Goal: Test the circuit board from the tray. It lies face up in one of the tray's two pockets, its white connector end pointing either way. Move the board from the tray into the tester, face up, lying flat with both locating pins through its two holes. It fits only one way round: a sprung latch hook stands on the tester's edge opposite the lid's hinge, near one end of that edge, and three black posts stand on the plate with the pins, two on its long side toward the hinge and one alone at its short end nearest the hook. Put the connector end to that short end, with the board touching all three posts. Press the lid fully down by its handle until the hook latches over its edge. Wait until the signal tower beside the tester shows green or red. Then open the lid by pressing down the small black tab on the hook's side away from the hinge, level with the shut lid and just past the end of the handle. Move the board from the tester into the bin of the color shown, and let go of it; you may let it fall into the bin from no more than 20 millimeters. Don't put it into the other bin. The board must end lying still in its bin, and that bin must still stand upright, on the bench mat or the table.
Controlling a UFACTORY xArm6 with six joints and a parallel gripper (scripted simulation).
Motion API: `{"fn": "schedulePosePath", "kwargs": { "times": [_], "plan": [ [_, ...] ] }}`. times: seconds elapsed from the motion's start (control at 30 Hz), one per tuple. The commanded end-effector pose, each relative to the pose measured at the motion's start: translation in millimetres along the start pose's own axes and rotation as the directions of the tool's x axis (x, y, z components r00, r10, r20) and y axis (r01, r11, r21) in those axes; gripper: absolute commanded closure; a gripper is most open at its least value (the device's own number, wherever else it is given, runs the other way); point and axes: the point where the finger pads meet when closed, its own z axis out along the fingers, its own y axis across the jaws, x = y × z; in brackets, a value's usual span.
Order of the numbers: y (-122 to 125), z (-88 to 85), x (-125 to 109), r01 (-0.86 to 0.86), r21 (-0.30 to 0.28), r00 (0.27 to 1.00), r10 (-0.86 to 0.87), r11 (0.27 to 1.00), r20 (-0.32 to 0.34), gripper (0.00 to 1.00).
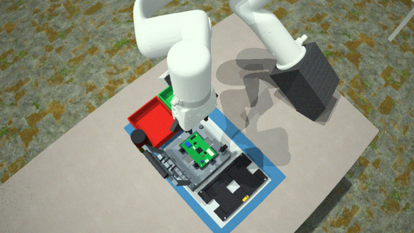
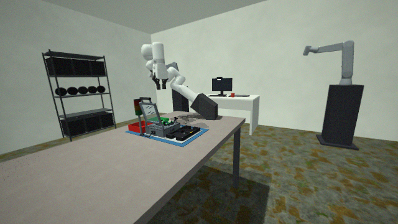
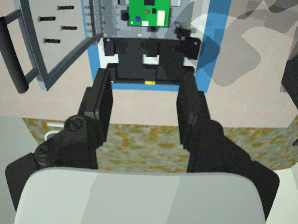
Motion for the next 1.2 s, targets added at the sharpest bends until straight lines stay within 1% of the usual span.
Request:
{"fn": "schedulePosePath", "kwargs": {
  "times": [0.0, 0.2, 0.3, 0.4, 0.53, 0.6, 0.77, 0.87, 1.0, 1.17],
  "plan": [
    [-1, -1.7, 0, -0.001, 0.003, 1.000, 0.001, 1.000, 0.003, 0.49],
    [-1, -1.7, 0, -0.001, 0.003, 1.000, 0.001, 1.000, 0.003, 0.49],
    [-8, -1.7, 0, -0.001, 0.003, 1.000, 0.001, 1.000, 0.003, 0.49],
    [-25, -1.8, 0, -0.001, 0.003, 1.000, 0.001, 1.000, 0.003, 0.49],
    [-60, -1.9, 0, -0.001, 0.003, 1.000, 0.001, 1.000, 0.003, 0.49],
    [-60, -1.9, 0, -0.001, 0.003, 1.000, 0.001, 1.000, 0.003, 0.49],
    [-105, -2.0, 0, -0.001, 0.003, 1.000, 0.001, 1.000, 0.003, 0.49],
    [-126, -2.1, 0, -0.001, 0.003, 1.000, 0.001, 1.000, 0.003, 0.49],
    [-142, -2.1, 0, -0.001, 0.003, 1.000, 0.001, 1.000, 0.003, 0.49],
    [-146, -2.1, 0, -0.001, 0.003, 1.000, 0.001, 1.000, 0.003, 0.49]
  ]
}}
